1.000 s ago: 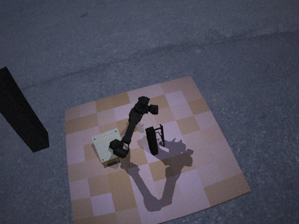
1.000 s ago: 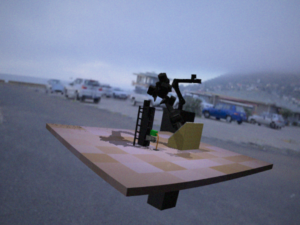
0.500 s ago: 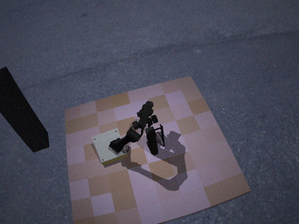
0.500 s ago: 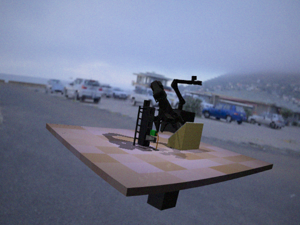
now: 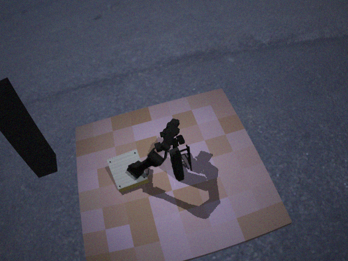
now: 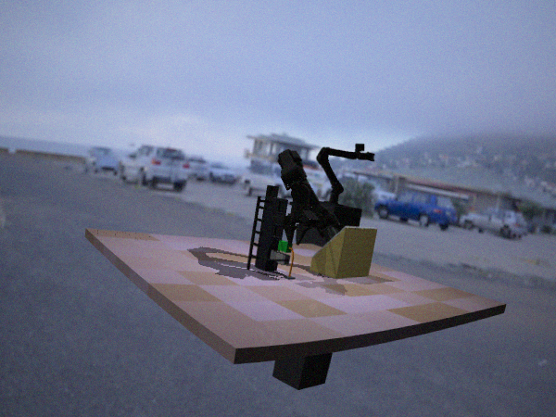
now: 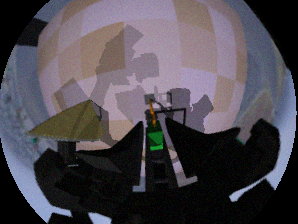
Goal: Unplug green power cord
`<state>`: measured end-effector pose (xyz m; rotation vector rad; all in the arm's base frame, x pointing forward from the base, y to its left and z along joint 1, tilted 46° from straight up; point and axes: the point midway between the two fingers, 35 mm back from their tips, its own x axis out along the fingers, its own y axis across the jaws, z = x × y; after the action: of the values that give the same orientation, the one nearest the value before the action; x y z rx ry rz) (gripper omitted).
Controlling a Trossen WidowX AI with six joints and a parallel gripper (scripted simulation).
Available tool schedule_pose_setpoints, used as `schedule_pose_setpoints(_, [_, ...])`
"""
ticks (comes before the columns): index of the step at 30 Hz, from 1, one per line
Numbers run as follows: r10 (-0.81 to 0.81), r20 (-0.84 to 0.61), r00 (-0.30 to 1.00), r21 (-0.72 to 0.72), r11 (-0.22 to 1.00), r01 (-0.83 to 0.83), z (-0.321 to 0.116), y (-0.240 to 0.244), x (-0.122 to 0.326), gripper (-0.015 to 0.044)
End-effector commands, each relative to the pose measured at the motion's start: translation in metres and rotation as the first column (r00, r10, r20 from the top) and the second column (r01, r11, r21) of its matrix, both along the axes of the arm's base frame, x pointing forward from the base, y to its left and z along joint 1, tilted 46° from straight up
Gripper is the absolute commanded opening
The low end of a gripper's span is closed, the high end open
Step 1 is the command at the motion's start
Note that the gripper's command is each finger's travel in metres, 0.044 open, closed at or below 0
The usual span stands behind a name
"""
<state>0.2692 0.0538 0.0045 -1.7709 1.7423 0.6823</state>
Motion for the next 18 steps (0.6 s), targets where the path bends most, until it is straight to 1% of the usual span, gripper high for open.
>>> schedule_pose_setpoints(1, [0.004, 0.002, 1.0, -0.002, 1.0, -0.004, 0.007, -0.005, 0.0, 0.016])
schedule_pose_setpoints(18, [0.003, 0.002, 1.0, -0.004, 1.0, -0.003, 0.023, -0.022, -0.001, 0.016])
